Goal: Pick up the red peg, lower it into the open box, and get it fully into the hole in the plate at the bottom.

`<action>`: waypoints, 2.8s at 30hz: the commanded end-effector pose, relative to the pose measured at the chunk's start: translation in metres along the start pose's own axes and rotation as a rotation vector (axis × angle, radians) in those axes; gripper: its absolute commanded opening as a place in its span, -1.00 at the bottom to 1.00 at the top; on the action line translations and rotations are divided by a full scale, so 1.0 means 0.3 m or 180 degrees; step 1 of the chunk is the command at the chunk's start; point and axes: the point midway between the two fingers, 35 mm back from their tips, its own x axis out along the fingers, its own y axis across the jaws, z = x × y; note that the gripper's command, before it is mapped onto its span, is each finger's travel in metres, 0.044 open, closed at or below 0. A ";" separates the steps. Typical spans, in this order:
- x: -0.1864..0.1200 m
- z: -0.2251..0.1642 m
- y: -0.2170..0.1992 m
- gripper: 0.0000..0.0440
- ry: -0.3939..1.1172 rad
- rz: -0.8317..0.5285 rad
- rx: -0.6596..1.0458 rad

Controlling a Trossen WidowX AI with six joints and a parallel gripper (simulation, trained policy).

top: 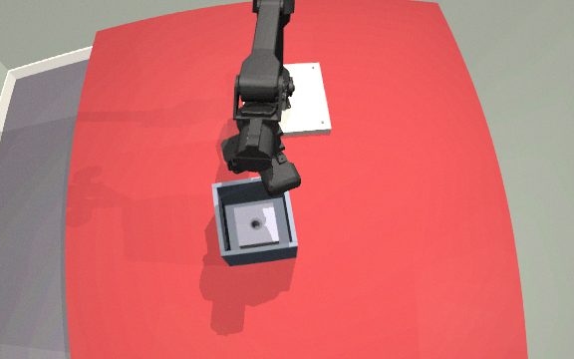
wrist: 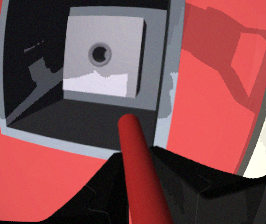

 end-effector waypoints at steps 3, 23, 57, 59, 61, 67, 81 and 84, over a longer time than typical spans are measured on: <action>0.018 0.044 0.015 -1.00 -0.0004 0.0001 0.0001; 0.187 0.161 0.031 -1.00 0.0078 -0.0127 -0.0055; 0.403 0.183 0.050 -0.38 0.0388 -0.0258 -0.0436; 0.395 0.192 0.053 -0.37 0.0403 -0.0235 -0.0424; 0.387 0.199 0.058 -0.37 0.0421 -0.0205 -0.0419; 0.364 0.220 0.081 -0.36 0.0454 -0.0093 -0.0422; 0.288 0.271 0.158 -0.38 0.0500 0.0295 -0.0500; 0.276 0.281 0.173 -0.38 0.0512 0.0381 -0.0530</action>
